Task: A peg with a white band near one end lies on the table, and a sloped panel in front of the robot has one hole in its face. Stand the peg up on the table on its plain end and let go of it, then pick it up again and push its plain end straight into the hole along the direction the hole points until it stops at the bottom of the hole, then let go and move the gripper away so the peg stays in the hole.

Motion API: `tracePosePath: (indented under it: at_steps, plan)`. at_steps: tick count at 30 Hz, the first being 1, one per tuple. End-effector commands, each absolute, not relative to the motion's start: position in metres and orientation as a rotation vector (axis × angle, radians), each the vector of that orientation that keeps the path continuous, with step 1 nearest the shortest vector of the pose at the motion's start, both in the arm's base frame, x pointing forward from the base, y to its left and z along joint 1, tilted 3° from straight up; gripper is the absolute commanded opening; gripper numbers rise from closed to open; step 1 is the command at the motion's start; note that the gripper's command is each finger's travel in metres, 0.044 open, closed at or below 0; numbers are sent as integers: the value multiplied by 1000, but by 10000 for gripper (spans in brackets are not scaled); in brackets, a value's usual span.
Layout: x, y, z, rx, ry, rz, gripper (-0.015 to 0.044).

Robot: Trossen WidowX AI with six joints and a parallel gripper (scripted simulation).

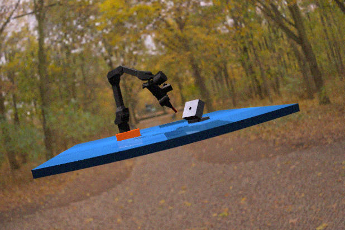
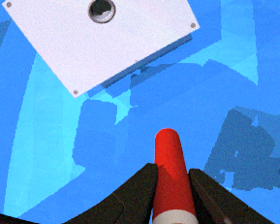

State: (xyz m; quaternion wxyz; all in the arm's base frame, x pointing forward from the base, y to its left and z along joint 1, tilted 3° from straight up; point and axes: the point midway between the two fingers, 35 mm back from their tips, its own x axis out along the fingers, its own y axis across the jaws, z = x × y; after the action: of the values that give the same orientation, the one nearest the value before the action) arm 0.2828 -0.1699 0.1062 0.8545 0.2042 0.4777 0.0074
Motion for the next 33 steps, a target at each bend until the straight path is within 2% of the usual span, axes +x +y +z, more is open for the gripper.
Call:
tracePosePath:
  at_steps: [1,33]
  plan:
    - [286,-169,109,462,964,21,0]
    - [317,-160,115,600,773,72,0]
